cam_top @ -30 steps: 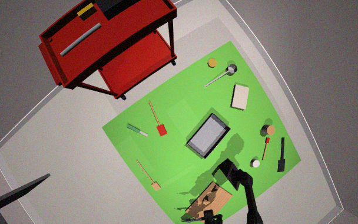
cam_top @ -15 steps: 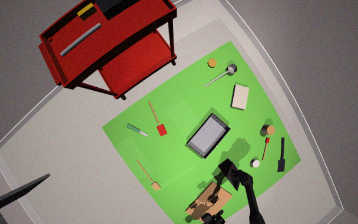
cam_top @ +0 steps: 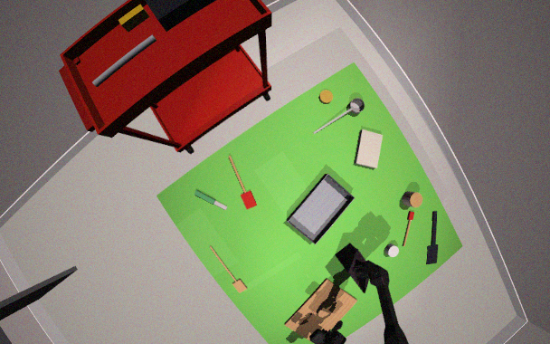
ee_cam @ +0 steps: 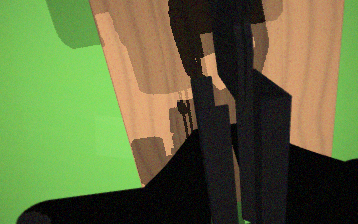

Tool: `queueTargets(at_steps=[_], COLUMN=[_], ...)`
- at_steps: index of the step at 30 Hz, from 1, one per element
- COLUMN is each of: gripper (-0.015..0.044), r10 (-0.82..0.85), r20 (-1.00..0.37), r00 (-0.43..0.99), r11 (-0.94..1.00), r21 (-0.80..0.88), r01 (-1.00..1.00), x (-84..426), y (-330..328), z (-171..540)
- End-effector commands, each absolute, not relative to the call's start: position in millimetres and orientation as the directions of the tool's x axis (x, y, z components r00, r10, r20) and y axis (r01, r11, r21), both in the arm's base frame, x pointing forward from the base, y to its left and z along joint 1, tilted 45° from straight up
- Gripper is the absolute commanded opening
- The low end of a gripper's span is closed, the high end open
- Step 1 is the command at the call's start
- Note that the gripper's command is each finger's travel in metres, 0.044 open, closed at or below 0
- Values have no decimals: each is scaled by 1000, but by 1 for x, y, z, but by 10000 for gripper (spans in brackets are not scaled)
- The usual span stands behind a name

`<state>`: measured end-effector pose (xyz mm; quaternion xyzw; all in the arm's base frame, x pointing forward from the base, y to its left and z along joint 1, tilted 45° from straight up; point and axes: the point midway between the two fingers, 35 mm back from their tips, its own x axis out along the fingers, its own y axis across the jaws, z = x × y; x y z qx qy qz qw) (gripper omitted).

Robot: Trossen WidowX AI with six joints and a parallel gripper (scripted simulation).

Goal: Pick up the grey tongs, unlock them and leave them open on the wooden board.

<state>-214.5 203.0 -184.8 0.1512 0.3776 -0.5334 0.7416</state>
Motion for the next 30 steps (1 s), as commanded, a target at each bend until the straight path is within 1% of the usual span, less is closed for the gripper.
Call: queueTargets(at_steps=[1,14,30], gripper=[-150,-150,-150], r10=[-660,-522,-332], r20=[-739,-847,-943], r00=[135,95,16], r11=[390,415,421], r21=[-183,-155,-133], r01=[902,897,897], x=[-216,-215,-213], y=[204,199,193], z=[-187,-205,-215])
